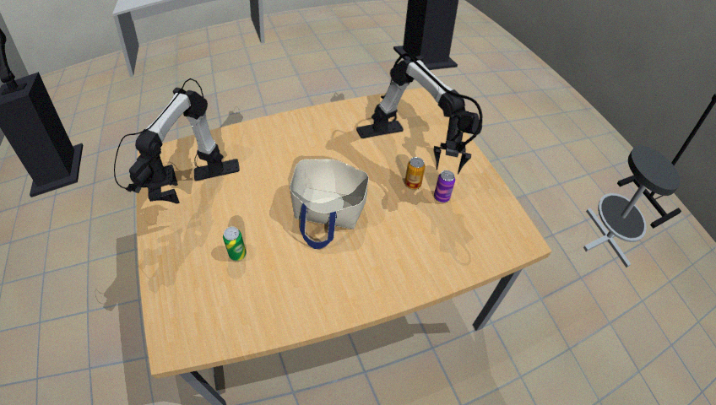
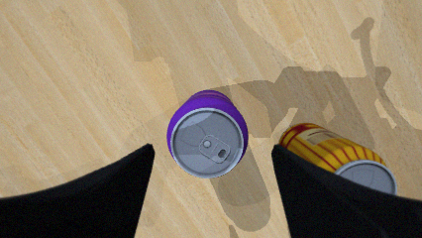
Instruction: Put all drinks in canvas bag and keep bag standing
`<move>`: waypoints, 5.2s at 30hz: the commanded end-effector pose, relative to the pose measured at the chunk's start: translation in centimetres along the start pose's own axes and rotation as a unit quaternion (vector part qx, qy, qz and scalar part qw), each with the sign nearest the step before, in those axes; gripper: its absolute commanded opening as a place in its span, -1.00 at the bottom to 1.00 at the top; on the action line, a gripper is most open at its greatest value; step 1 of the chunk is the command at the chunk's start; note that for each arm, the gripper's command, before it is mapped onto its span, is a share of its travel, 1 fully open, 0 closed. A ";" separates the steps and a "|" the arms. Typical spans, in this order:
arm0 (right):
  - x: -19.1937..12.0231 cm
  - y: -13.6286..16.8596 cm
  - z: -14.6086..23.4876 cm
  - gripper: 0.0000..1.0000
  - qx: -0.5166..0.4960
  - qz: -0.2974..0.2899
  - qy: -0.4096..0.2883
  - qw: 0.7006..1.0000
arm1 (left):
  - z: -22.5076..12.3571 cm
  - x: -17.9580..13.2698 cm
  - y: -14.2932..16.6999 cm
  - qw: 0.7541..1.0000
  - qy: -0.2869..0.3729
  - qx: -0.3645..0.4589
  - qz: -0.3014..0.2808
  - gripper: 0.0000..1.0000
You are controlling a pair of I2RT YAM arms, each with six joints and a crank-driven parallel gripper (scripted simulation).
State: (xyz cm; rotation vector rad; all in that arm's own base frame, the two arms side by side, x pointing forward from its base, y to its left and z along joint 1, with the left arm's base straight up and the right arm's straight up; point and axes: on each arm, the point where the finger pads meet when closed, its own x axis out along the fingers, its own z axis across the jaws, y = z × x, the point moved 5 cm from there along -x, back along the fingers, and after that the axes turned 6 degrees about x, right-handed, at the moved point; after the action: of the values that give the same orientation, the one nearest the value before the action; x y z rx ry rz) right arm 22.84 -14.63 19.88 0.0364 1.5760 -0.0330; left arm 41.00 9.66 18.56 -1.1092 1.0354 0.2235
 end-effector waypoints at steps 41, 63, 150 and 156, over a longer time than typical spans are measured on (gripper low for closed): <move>-1.3 -0.1 0.2 1.00 0.000 -0.030 -0.023 0.999 | 1.1 3.4 2.0 0.999 -0.023 0.025 -0.035 0.78; -1.3 -0.1 0.2 1.00 0.000 -0.030 -0.023 0.999 | 1.5 4.5 2.6 0.998 -0.033 0.035 -0.042 0.78; -1.3 -0.1 0.2 1.00 0.000 -0.030 -0.023 0.999 | 1.0 -1.7 -1.6 0.998 -0.033 0.025 -0.044 0.48; -1.3 -0.1 0.2 1.00 0.000 -0.030 -0.023 0.999 | 1.9 -2.6 -3.1 0.996 -0.056 0.035 -0.065 0.48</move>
State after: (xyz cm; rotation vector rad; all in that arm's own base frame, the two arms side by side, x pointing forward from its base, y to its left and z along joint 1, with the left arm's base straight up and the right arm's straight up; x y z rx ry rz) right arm 22.84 -14.63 19.88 0.0363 1.5760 -0.0330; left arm 41.29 10.09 16.85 -1.1069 1.0174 0.2168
